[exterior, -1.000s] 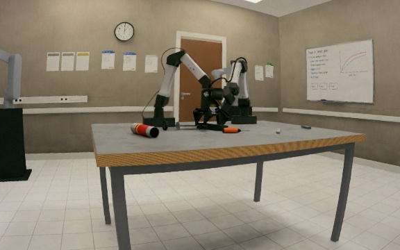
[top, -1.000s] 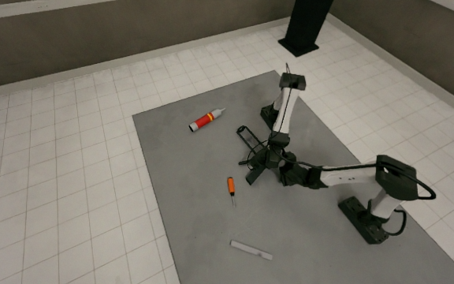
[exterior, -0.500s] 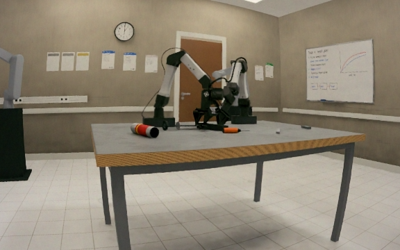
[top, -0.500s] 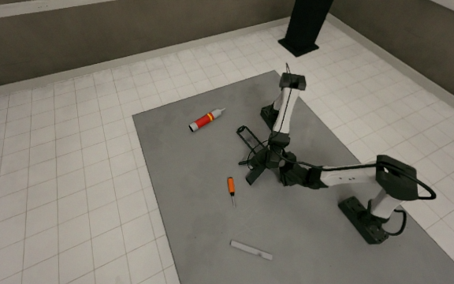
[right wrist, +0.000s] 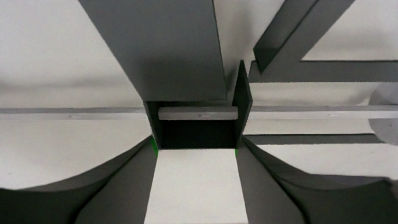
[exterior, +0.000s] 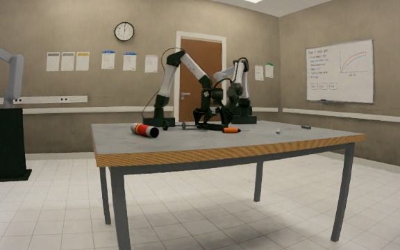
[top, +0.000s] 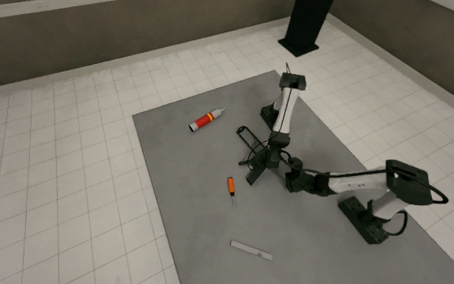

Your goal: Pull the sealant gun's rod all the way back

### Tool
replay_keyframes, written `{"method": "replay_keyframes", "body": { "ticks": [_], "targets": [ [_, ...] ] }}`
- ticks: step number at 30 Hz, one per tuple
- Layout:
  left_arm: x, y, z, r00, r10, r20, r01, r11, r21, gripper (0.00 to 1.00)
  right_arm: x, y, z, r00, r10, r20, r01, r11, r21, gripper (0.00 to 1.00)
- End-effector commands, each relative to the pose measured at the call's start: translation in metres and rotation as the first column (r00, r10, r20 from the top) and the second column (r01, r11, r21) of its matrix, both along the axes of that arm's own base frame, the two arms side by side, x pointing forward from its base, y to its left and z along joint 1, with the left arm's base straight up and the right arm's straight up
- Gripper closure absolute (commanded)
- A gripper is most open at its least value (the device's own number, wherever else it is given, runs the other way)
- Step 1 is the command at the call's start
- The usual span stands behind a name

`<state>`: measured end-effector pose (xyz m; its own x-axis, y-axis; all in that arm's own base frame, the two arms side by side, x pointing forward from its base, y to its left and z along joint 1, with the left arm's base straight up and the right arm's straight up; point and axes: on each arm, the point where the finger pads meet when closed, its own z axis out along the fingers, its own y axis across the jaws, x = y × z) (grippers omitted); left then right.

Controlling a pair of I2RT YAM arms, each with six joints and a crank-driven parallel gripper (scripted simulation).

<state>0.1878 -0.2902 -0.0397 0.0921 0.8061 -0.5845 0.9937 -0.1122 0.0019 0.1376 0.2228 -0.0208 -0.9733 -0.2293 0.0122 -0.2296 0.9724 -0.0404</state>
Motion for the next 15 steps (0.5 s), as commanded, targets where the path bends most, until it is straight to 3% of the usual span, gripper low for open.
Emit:
{"method": "replay_keyframes", "body": {
  "ticks": [1,15],
  "targets": [
    [-0.019,0.055,-0.015,0.997,0.035,-0.069,-0.024,0.987,0.156,0.64,-0.003,-0.052,-0.007,1.0,0.005,0.002,-0.005,0.979,-0.203,0.44],
    [-0.025,0.082,-0.014,0.997,0.036,-0.072,-0.025,0.988,0.156,0.64,-0.003,-0.053,-0.007,1.0,0.006,0.001,-0.005,0.978,-0.208,0.44]
  ]
}}
